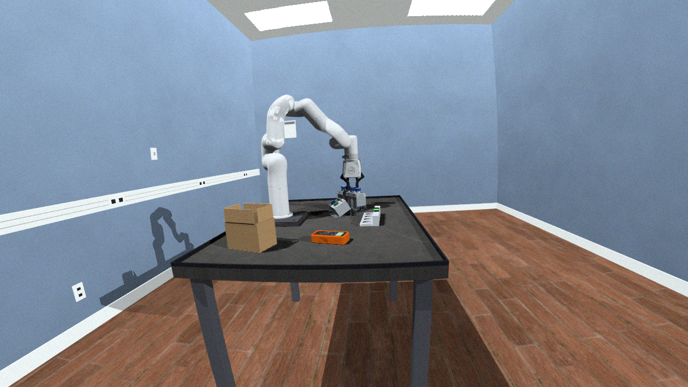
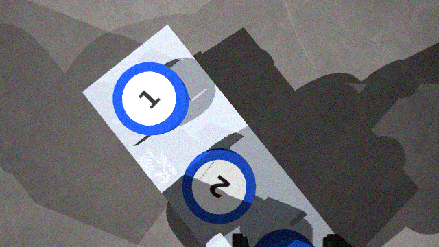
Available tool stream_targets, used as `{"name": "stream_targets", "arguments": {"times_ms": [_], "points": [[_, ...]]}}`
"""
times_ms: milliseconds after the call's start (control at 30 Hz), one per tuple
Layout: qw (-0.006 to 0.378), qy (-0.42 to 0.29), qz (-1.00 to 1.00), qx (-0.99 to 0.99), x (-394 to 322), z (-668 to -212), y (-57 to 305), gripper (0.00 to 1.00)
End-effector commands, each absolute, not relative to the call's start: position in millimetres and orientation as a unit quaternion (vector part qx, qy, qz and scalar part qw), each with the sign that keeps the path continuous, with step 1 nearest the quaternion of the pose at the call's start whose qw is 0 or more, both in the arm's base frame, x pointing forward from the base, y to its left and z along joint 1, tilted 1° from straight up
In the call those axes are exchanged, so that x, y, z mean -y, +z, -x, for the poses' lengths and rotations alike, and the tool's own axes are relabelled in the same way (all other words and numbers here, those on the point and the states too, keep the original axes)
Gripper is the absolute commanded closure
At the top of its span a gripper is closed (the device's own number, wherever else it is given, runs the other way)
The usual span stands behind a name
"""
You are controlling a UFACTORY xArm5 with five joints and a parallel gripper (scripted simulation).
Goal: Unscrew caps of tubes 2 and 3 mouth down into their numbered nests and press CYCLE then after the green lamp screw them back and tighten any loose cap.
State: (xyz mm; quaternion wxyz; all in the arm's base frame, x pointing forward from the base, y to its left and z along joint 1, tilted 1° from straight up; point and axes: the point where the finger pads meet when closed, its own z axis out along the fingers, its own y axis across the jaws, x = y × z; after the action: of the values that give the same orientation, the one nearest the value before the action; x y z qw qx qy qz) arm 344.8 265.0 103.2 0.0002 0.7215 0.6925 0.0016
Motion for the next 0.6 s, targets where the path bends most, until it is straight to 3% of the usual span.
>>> {"name": "stream_targets", "arguments": {"times_ms": [0, 300, 567], "points": [[0.007, 0.003, -0.724, -0.69, -266, -346, 105, 0.54], [0.007, 0.003, -0.724, -0.69, -266, -346, 105, 0.54], [0.007, 0.003, -0.724, -0.69, -266, -346, 126, 0.54]]}}
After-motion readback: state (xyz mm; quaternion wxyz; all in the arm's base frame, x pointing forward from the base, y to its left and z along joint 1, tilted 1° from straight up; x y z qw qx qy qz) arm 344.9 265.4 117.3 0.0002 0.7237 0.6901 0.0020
